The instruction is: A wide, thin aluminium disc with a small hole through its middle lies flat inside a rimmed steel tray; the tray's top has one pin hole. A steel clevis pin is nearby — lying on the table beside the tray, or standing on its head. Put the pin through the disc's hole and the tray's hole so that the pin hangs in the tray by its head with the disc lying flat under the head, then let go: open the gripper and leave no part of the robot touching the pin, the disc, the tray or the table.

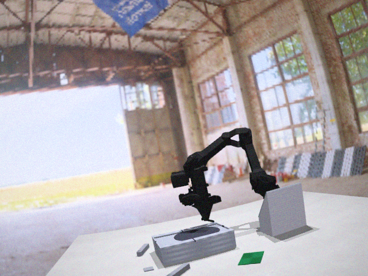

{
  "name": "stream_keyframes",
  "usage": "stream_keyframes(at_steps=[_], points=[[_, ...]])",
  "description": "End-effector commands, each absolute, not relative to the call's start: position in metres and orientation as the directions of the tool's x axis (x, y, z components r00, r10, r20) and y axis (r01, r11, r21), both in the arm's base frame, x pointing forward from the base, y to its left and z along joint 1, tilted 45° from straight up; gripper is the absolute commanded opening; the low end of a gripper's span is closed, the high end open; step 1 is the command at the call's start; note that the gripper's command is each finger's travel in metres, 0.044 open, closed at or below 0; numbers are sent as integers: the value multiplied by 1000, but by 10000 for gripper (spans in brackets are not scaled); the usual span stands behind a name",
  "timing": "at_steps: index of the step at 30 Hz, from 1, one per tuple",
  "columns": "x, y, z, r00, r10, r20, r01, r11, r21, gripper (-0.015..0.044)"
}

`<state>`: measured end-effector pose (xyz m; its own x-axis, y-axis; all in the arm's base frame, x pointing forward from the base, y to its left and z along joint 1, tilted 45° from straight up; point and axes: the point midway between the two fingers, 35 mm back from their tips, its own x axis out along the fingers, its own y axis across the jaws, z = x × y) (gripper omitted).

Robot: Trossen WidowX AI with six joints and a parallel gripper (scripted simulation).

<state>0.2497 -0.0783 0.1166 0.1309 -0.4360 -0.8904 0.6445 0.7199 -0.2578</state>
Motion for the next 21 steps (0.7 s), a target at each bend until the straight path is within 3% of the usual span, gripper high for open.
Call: stream_keyframes(at_steps=[1,21], points=[[255,-72,114,120,-450,-885,539,778,-322,0],[278,-34,92,78,-517,-852,-91,848,-523,0]])
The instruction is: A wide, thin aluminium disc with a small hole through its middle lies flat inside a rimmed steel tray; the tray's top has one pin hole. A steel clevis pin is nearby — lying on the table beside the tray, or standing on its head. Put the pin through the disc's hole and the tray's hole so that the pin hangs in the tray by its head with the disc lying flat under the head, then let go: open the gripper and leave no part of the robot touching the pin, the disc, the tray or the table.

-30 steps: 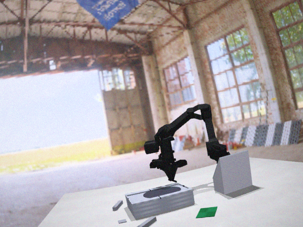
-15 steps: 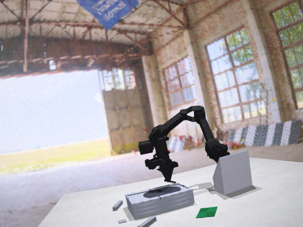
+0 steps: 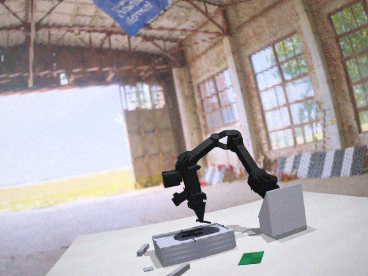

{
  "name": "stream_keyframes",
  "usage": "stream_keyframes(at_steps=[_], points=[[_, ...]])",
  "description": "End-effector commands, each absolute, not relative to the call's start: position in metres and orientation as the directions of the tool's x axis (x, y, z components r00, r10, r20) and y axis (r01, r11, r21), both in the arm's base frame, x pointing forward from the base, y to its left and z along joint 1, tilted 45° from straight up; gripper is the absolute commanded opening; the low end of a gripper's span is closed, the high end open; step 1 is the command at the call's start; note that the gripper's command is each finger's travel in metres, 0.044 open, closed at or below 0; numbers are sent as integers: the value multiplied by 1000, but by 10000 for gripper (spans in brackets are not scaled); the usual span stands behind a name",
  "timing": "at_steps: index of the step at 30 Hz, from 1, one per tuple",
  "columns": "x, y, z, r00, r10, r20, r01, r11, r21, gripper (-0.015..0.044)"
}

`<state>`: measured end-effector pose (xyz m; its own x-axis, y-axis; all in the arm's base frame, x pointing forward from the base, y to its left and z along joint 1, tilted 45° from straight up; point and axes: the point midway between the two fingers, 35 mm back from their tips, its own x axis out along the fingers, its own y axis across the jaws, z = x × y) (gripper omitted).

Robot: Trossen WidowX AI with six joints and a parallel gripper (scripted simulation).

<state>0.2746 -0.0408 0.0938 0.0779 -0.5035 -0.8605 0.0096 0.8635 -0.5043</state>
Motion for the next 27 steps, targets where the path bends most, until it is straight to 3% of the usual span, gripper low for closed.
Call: stream_keyframes(at_steps=[1,14,27], points=[[279,-32,91,77,-521,-850,-124,841,-527,0],[290,-6,76,71,-581,-811,-531,666,-524,0],[299,21,61,87,-643,-761,-837,367,-406,0]])
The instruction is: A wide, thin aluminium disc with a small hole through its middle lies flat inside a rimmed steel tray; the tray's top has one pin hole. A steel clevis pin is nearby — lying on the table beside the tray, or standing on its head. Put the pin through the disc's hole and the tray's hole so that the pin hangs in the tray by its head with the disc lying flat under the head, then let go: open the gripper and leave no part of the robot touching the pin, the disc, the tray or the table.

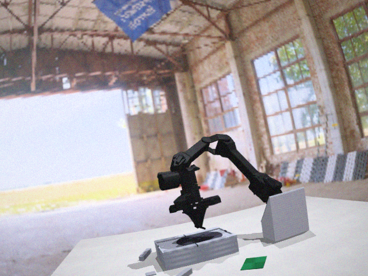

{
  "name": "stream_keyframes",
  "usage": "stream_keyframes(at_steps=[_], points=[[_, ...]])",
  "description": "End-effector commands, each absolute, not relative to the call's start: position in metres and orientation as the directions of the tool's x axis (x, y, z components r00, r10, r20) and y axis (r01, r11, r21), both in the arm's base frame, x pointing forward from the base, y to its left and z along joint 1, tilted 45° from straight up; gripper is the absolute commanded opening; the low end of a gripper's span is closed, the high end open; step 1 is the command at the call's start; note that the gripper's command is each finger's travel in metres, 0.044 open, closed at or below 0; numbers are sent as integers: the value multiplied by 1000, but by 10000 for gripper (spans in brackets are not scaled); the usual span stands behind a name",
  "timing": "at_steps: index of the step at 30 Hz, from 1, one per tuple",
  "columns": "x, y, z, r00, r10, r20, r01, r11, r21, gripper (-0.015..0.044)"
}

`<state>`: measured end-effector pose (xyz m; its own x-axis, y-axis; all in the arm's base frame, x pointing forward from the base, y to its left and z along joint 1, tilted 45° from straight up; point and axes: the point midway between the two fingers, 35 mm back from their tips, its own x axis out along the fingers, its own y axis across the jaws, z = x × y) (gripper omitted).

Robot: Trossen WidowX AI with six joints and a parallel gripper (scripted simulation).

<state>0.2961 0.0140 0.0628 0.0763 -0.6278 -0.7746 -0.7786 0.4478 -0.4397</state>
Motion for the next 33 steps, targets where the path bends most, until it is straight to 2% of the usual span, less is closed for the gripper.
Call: stream_keyframes(at_steps=[1,13,22,33], points=[[299,24,59,90,-648,-756,-854,340,-393,0],[303,47,46,120,-695,-709,-974,56,-219,0],[302,48,47,123,-663,-738,-974,63,-218,0],[300,45,52,158,-470,-868,-974,72,-216,0]])
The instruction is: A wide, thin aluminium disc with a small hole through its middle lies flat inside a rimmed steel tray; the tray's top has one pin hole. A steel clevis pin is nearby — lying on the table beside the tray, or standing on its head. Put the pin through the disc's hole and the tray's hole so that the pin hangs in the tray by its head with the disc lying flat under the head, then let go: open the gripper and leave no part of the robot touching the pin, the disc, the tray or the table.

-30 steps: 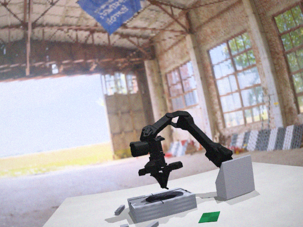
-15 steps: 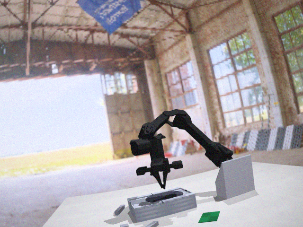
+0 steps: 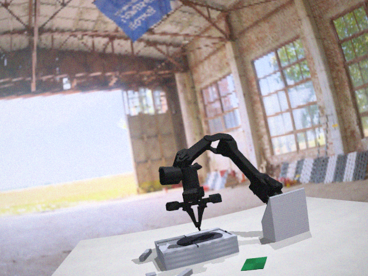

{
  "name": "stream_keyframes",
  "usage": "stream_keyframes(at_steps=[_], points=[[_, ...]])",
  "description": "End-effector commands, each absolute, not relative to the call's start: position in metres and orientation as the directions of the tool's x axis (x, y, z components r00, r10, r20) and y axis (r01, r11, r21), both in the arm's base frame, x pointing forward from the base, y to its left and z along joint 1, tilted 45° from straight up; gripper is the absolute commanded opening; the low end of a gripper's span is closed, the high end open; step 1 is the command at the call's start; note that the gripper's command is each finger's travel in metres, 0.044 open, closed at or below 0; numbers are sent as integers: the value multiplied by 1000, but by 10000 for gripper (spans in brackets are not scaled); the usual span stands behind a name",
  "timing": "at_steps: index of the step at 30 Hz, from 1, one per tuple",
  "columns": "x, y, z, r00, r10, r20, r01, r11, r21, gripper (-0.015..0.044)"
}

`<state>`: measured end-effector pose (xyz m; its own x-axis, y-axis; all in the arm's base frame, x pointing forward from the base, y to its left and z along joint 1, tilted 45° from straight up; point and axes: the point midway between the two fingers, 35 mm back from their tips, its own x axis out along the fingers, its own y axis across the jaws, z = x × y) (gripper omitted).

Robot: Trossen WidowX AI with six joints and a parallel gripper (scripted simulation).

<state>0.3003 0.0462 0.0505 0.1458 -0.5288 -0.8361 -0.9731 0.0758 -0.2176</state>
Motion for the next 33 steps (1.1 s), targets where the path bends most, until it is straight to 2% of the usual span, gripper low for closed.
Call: stream_keyframes(at_steps=[1,17,33], points=[[300,45,52,162,-451,-878,-974,72,-217,0],[298,31,56,208,-78,-975,-975,62,-213,0],[298,18,54,219,284,-934,-976,51,-213,0]])
